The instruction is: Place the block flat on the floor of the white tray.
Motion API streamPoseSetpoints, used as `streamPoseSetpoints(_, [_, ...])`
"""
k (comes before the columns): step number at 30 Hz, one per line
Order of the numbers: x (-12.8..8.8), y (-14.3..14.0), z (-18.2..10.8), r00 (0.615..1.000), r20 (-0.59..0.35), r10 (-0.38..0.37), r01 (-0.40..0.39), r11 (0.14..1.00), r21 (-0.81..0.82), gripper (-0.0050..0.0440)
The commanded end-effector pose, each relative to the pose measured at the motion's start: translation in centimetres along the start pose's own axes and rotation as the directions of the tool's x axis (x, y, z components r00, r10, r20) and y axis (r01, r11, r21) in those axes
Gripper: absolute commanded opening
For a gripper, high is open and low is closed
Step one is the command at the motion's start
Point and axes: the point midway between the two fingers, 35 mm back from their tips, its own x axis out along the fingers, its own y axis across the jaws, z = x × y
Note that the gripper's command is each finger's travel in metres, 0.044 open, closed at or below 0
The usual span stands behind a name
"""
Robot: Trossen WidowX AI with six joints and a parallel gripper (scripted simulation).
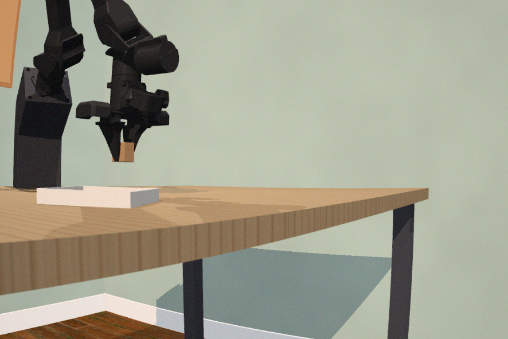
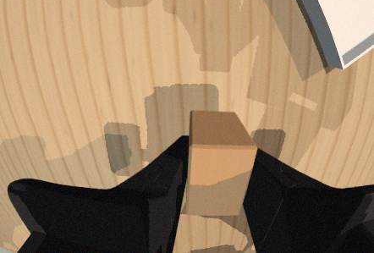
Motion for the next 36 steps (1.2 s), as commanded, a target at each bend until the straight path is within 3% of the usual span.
streamPoseSetpoints(1, [-0.2,-0.8,1.4,1.000,0.017,0.004,-0.004,1.000,0.010,0.0000])
streamPoseSetpoints(16, [-0.5,-12.4,12.4,1.000,0.019,0.004,-0.004,1.000,0.009,0.0000])
streamPoseSetpoints(25, [-0.5,-14.9,14.8,1.000,0.020,0.004,-0.004,1.000,0.009,0.0000])
streamPoseSetpoints(36, [-0.5,-15.1,14.9,1.000,0.020,0.004,-0.004,1.000,0.009,0.0000])
